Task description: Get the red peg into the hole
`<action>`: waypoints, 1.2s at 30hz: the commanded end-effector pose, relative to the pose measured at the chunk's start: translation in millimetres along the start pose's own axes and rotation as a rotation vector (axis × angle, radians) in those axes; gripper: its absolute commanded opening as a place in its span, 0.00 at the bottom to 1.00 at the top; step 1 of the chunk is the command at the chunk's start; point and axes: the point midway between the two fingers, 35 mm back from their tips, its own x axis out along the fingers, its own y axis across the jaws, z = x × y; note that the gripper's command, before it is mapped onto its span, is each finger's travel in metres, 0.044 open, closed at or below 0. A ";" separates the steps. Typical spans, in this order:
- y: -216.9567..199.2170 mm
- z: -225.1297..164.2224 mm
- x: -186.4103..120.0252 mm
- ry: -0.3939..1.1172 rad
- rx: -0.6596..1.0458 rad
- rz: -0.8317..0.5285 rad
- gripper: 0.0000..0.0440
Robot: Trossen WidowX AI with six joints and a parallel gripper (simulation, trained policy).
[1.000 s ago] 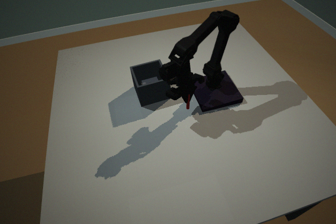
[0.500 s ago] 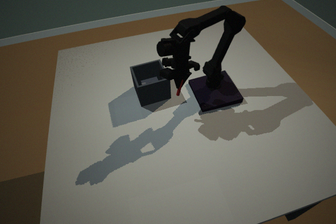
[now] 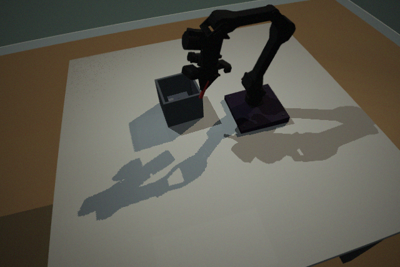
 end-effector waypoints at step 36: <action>-3.0 110.6 29.8 -0.057 0.136 -0.128 0.00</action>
